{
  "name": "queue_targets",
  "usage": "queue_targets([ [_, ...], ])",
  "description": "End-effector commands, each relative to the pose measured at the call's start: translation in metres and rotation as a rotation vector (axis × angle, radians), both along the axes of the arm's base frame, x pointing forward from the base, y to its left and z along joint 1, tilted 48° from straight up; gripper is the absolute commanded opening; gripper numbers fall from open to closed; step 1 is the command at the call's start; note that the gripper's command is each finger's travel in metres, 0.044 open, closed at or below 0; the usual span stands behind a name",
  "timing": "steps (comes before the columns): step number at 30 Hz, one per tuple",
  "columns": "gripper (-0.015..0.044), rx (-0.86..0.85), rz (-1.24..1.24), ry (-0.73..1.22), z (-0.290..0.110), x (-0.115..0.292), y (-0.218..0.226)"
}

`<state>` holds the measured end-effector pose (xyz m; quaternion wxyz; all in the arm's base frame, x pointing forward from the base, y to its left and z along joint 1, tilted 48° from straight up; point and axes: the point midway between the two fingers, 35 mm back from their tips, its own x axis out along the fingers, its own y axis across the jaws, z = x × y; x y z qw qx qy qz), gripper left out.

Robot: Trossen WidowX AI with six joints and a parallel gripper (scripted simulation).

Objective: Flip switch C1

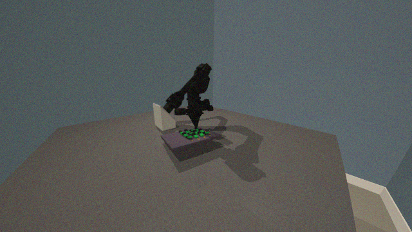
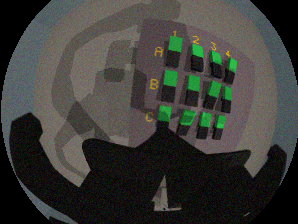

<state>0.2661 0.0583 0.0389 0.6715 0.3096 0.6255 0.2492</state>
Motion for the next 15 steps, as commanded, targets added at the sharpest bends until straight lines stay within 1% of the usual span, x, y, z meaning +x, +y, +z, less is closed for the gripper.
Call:
queue_targets([
  [1,0.0,0.005,-0.001,0.001,0.0,-0.0003,0.0007],
  [15,0.0,0.005,-0.001,0.001,-0.0009,-0.0002,0.0016],
])
